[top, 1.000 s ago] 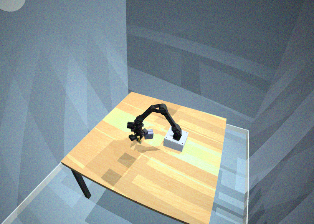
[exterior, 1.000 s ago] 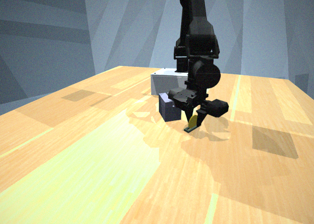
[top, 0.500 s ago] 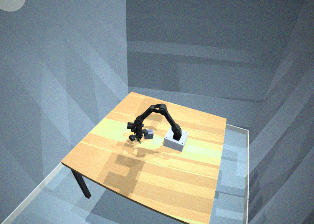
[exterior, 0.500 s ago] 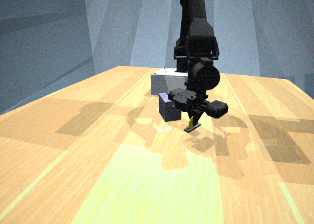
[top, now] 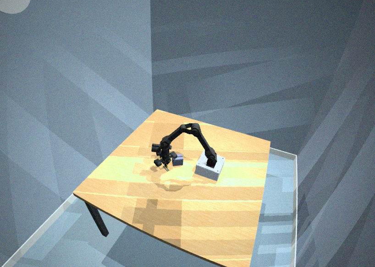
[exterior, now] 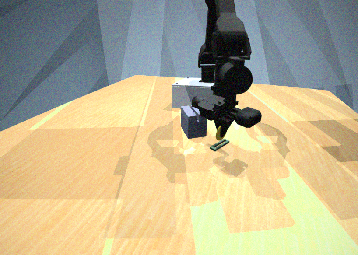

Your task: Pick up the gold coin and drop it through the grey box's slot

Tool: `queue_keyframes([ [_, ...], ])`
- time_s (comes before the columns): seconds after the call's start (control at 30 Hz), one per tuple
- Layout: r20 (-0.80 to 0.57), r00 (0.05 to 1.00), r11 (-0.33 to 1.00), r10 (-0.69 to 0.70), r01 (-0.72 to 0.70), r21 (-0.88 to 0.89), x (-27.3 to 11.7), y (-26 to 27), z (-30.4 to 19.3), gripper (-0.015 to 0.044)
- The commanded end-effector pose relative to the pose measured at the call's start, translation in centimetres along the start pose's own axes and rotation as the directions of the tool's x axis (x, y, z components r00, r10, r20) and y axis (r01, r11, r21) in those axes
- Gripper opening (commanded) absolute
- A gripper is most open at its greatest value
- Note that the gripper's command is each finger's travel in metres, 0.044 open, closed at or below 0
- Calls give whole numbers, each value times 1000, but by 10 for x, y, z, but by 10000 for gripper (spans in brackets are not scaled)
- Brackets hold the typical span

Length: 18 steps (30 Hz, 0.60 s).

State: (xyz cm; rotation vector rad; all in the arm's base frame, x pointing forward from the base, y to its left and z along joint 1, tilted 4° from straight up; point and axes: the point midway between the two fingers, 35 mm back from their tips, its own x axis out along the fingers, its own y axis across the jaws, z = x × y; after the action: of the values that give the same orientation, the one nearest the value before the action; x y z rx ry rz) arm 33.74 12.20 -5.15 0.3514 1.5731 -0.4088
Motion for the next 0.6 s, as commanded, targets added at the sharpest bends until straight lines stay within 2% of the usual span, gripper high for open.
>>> queue_keyframes([
  [0.0, 9, 1000, 1000, 6, -6, -2, -14, 2, 3, 0],
  [0.57, 9, 1000, 1000, 6, -6, -2, -58, 2, 2, 0],
])
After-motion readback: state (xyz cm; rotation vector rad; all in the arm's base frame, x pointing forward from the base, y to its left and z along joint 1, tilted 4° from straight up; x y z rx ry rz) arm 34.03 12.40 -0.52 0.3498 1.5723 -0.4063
